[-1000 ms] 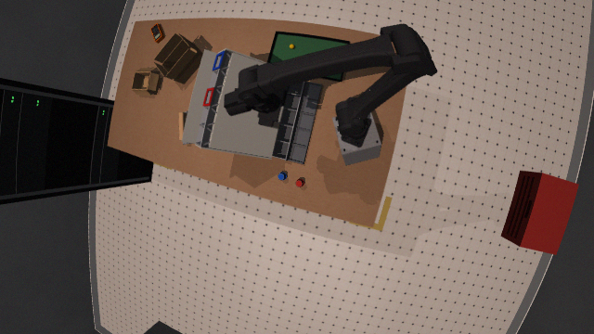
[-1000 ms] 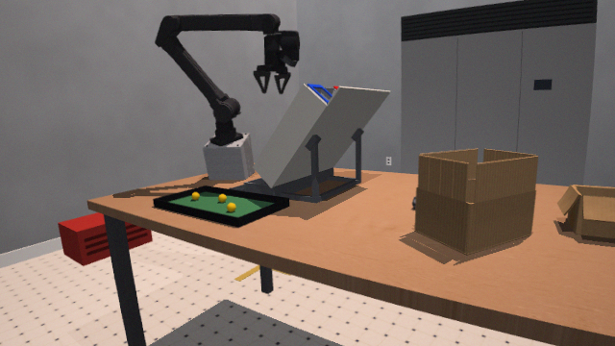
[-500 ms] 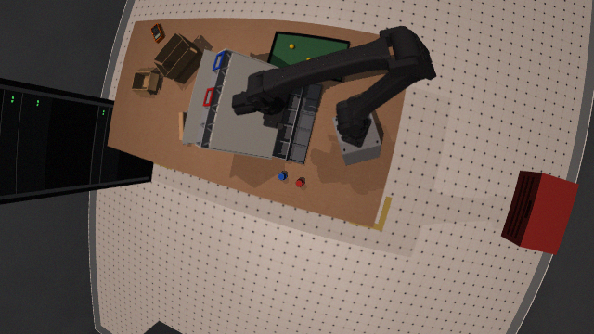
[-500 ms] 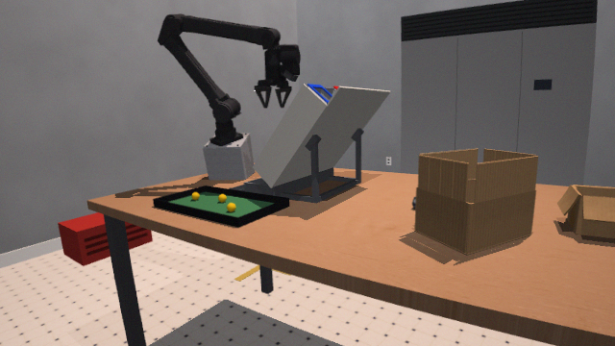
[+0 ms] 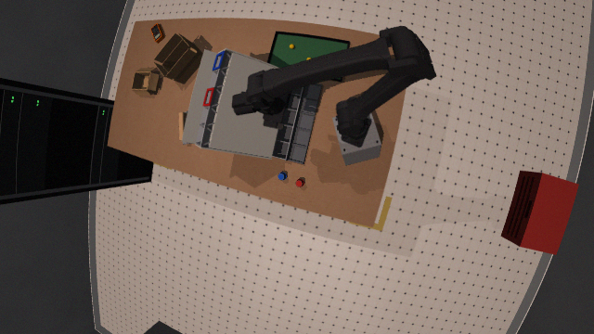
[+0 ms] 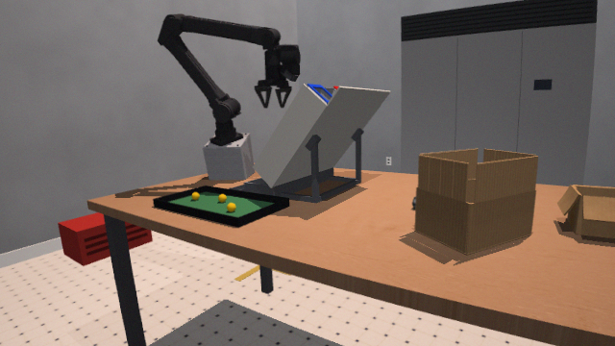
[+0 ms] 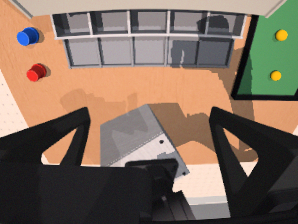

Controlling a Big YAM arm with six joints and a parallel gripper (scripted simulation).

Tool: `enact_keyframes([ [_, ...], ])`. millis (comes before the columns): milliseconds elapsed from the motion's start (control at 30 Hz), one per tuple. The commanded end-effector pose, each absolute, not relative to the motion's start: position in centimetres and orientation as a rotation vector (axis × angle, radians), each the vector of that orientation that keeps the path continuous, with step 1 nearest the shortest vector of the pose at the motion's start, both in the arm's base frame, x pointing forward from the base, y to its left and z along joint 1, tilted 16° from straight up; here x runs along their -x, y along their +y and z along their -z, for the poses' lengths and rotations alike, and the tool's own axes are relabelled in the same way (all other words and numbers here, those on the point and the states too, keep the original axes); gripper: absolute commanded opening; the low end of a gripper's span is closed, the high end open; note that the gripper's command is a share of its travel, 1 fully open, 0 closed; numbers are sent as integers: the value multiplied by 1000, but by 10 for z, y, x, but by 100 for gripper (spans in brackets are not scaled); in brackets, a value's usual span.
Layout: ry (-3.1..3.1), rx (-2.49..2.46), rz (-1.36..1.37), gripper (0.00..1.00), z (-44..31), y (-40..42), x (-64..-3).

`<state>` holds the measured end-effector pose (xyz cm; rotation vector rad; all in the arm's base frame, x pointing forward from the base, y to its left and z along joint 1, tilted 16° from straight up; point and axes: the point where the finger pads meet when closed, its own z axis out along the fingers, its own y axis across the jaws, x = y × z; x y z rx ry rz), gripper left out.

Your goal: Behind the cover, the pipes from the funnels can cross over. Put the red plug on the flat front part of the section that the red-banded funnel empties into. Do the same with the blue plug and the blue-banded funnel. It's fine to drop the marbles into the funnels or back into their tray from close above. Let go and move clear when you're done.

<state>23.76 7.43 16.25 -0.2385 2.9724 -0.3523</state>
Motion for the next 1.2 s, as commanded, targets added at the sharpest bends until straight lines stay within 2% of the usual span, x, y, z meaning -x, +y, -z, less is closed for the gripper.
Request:
enact_keyframes([
  [0,2902,244,299,100,-188,87,-258],
  [667,2698,272,263,100,-239,108,-293],
  [1167,2347,281,194,100,-329,139,-353],
])
